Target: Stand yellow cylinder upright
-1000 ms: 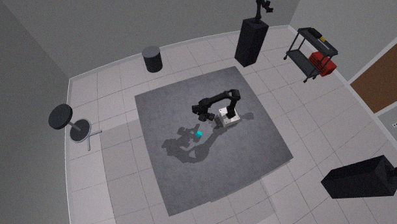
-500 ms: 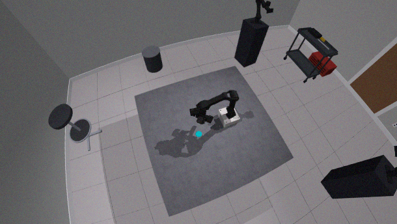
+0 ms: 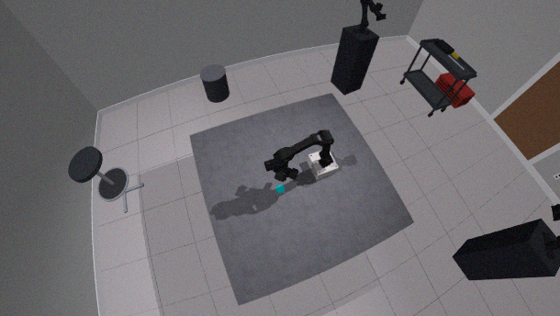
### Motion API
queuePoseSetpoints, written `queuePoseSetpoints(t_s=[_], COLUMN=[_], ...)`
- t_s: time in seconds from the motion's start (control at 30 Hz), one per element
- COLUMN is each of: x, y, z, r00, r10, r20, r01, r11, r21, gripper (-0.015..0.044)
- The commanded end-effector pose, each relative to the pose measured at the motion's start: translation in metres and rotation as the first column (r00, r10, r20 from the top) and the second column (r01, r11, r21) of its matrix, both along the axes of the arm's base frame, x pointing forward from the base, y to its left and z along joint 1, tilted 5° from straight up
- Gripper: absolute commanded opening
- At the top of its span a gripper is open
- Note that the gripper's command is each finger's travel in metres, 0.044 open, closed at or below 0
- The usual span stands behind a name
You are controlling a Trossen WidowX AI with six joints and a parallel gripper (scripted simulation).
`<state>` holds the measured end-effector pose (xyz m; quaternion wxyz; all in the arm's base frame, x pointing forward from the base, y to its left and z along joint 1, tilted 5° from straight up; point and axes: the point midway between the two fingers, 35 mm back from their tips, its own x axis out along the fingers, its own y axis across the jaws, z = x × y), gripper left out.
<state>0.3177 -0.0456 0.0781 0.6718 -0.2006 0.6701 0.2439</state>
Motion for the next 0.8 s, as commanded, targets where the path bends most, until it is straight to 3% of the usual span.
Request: queuePoseSetpoints(t_s=[0.0, 0.77], x=[0.008, 0.038], y=[0.008, 0.027], z=[0.003, -0.006], r00=[1.000, 0.997], r10=[0.000, -0.041], r20=[0.003, 0.068], r01=[0.000, 0.038], r11=[1.000, 0.998], r21=[0.004, 0.056], gripper=[0.0105, 0.0105])
